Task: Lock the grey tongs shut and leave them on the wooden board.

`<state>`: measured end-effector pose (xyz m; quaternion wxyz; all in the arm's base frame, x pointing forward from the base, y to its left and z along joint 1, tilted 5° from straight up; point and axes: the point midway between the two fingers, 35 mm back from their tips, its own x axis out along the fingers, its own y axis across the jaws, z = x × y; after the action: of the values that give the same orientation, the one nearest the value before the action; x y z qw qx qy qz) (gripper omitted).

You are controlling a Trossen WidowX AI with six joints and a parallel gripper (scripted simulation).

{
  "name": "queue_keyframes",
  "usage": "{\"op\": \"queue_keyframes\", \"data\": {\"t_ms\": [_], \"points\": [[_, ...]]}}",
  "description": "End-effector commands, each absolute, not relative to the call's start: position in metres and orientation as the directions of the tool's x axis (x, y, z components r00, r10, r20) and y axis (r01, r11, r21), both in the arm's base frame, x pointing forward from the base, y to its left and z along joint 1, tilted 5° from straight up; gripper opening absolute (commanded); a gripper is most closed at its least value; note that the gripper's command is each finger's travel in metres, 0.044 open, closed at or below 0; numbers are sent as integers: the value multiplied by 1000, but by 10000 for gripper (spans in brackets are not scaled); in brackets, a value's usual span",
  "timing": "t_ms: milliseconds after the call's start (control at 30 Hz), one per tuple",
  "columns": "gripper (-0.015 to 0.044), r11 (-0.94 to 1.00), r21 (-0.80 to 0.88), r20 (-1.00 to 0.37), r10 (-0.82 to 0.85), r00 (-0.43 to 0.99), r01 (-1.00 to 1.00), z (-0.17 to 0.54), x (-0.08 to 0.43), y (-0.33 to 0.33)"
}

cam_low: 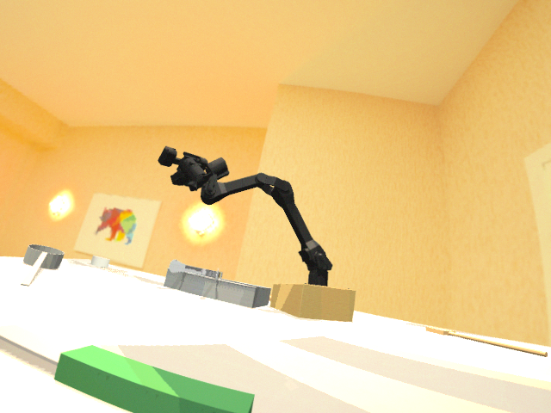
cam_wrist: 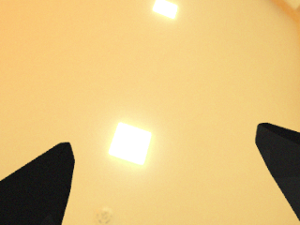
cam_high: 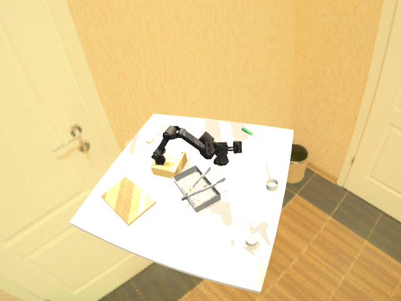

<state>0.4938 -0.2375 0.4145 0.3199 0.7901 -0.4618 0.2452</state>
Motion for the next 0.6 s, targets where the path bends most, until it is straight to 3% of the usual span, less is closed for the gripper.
{"op": "queue_keyframes", "data": {"t_ms": [0, 200, 400, 567], "points": [[426, -369, 279, 683, -573, 453, -887, 414, 494, -237], [440, -338, 489, 537, -609, 583, -804, 389, 512, -256], [440, -342, 787, 196, -651, 733, -514, 325, 523, -283], [440, -402, 896, -133, -650, 748, -190, 263, 508, -295]]}}
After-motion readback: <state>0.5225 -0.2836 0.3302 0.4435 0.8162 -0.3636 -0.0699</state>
